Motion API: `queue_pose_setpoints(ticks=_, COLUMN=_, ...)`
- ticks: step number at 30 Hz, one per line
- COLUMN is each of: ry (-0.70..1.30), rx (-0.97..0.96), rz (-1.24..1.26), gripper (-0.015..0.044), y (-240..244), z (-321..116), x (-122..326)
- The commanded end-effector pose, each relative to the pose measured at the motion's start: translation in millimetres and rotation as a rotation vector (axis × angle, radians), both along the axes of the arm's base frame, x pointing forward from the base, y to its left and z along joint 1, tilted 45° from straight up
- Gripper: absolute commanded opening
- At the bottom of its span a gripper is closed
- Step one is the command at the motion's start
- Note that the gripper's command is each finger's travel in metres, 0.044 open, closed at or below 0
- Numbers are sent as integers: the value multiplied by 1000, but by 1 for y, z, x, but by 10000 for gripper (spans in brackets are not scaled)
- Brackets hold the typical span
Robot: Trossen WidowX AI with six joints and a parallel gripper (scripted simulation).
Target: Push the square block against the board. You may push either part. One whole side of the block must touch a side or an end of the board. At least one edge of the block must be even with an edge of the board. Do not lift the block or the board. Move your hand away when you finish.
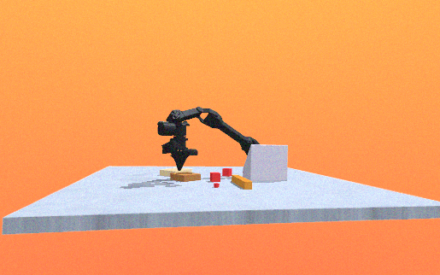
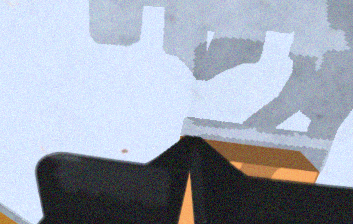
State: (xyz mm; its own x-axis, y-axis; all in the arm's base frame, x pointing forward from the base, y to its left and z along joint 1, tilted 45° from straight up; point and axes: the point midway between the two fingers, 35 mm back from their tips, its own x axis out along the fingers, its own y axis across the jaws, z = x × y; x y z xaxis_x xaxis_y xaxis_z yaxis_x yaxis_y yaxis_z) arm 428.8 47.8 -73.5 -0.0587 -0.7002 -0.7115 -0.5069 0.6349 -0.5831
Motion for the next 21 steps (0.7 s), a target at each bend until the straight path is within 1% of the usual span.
queue_pose_setpoints(ticks=1, ry=-16, rx=8, rz=-1, gripper=0, y=-17, z=-14, x=6)
queue_pose_setpoints(ticks=4, ry=-16, rx=6, rz=-2, gripper=0, y=-36, z=-33, x=5)
queue_pose_setpoints(ticks=21, ry=-15, rx=6, rz=-2, gripper=0, y=-41, z=-26, x=-7)
